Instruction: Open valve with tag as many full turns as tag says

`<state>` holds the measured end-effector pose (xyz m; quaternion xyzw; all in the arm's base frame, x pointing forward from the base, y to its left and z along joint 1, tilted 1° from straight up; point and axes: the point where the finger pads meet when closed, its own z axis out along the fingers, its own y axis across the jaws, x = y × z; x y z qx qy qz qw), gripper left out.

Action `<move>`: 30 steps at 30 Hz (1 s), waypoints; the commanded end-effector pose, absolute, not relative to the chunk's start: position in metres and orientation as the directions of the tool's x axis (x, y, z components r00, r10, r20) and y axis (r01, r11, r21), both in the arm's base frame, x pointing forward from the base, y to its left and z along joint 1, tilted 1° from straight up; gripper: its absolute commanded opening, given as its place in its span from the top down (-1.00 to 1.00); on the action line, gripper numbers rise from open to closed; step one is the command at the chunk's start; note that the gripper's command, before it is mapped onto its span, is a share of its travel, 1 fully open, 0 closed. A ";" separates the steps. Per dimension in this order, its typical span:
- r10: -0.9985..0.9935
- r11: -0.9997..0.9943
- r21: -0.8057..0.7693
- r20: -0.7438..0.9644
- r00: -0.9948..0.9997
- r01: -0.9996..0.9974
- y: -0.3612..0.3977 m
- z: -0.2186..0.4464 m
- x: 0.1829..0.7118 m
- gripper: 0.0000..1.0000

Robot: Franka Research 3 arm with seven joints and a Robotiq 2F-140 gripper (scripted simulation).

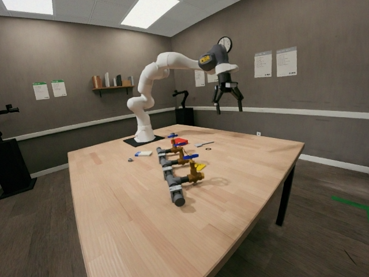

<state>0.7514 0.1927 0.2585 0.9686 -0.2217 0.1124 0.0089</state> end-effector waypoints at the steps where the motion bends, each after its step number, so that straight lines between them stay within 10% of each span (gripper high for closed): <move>1: -0.339 -0.938 -0.005 0.202 0.919 -0.346 0.181 0.252 0.750 -1.00; 30: -0.192 -0.980 0.031 0.114 0.975 -0.197 0.073 0.227 0.747 -1.00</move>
